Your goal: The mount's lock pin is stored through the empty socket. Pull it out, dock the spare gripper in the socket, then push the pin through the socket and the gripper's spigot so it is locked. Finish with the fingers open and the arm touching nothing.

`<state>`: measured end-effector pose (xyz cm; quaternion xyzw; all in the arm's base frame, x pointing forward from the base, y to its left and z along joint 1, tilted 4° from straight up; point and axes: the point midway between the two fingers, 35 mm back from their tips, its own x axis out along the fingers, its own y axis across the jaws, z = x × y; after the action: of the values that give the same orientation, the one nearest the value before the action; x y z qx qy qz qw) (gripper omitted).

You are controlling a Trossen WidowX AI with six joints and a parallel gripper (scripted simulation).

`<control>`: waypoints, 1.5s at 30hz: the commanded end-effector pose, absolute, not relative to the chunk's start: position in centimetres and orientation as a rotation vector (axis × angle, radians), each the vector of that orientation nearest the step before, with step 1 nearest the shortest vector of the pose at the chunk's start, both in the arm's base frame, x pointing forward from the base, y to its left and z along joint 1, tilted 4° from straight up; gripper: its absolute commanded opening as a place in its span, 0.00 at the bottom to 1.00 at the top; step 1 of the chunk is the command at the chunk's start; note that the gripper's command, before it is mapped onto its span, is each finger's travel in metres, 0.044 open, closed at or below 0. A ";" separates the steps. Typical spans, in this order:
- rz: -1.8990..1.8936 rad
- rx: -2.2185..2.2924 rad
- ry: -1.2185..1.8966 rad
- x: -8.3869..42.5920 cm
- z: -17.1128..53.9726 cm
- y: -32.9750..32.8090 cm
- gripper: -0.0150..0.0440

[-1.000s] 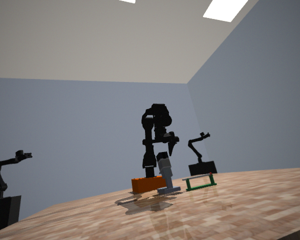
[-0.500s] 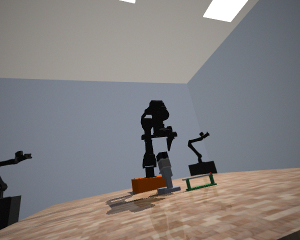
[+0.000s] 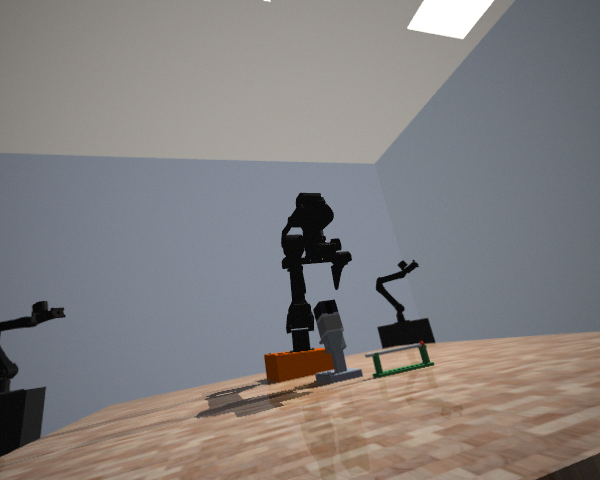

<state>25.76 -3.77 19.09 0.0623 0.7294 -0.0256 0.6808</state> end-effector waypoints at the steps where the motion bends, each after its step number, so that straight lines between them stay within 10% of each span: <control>1: -0.060 0.136 1.607 25.6 19.9 -3.8 1.00; 21: -0.067 0.129 1.526 25.4 21.8 -3.8 1.00; 31: -0.056 0.141 1.516 23.1 22.3 6.0 0.56; 45: 0.282 -0.346 1.505 28.4 20.3 7.6 0.56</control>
<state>25.40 7.49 21.90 -0.0373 0.6823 0.0496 0.7284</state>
